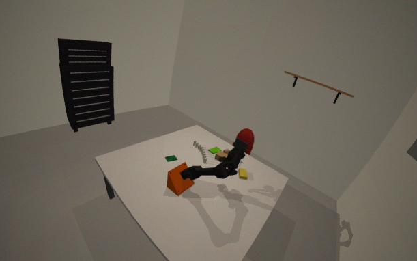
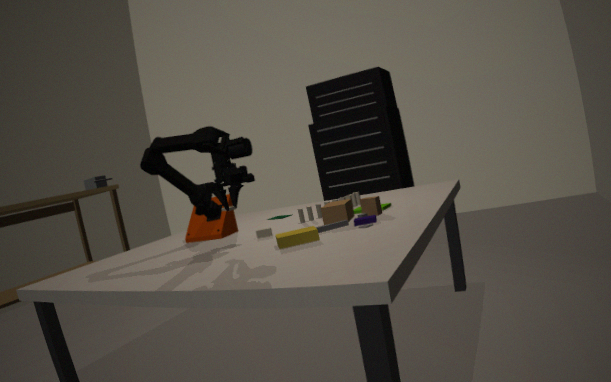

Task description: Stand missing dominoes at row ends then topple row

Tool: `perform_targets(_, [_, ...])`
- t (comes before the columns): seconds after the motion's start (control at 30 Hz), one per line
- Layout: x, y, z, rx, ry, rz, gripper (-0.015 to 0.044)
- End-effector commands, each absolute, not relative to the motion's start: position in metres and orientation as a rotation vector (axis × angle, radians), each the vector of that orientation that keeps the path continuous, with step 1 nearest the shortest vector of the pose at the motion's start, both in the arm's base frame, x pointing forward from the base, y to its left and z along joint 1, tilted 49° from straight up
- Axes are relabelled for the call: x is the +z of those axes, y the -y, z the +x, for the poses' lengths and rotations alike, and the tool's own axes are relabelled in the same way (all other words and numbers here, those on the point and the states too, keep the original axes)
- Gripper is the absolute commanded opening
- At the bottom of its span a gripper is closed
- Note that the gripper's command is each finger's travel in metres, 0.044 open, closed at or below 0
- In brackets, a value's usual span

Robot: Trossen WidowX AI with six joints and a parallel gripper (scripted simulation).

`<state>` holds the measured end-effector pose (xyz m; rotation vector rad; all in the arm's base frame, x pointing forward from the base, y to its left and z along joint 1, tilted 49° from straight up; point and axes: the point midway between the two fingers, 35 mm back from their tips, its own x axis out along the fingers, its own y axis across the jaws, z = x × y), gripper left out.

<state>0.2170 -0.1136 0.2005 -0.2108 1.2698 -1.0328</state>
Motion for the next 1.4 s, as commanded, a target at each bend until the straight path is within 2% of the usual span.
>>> perform_targets(0.0, [0.238,0.137,0.202,-0.889,-1.364,-0.416,0.0107])
perform_targets(0.27, [0.237,0.137,0.202,-0.888,-1.363,-0.411,0.0107])
perform_targets(0.6, [0.202,0.146,0.207,-0.814,-1.275,-0.176,0.0107])
perform_targets(1.37, [0.170,0.179,0.233,-0.614,-0.831,0.081,0.0107])
